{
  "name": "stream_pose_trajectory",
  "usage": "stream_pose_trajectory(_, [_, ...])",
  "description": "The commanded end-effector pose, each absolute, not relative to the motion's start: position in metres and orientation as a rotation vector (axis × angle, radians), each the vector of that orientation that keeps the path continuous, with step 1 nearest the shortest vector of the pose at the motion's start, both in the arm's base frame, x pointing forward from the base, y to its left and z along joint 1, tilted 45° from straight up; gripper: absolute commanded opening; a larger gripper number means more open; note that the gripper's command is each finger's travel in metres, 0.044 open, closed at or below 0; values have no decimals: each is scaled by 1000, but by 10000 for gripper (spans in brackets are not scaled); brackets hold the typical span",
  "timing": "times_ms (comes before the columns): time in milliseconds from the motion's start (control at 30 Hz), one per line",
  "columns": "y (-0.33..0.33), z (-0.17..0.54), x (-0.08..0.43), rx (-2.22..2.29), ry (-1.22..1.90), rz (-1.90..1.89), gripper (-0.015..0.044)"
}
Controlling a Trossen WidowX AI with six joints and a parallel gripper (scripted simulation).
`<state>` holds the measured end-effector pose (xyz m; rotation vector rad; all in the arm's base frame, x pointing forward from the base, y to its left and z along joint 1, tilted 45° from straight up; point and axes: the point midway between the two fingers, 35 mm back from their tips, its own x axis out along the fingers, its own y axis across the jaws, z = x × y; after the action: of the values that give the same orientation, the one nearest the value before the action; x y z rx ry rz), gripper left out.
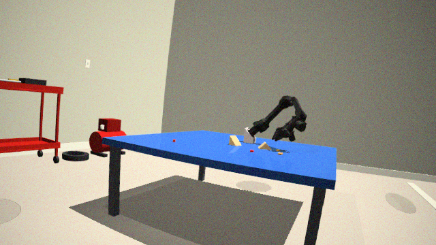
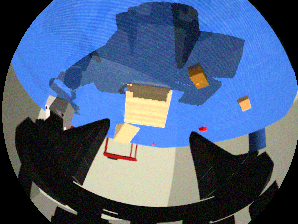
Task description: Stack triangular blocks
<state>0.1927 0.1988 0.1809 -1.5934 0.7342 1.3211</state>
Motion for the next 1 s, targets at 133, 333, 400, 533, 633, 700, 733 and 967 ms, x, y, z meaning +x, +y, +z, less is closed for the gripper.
stream_pose_trajectory(133, [201,120,205,-1603,762,1332,440])
stream_pose_trajectory(333, [200,108,206,-1603,762,1332,440])
stream_pose_trajectory(400, [200,108,205,-1603,762,1332,440])
stream_pose_trajectory(533, [200,108,205,-1603,762,1332,440])
stream_pose_trajectory(633, [200,110,205,-1604,764,1326,387])
stream_pose_trajectory(700, [200,110,205,-1604,764,1326,335])
stream_pose_trajectory(733, [200,110,205,-1604,764,1326,309])
stream_pose_trajectory(967, [200,110,205,-1604,764,1326,262])
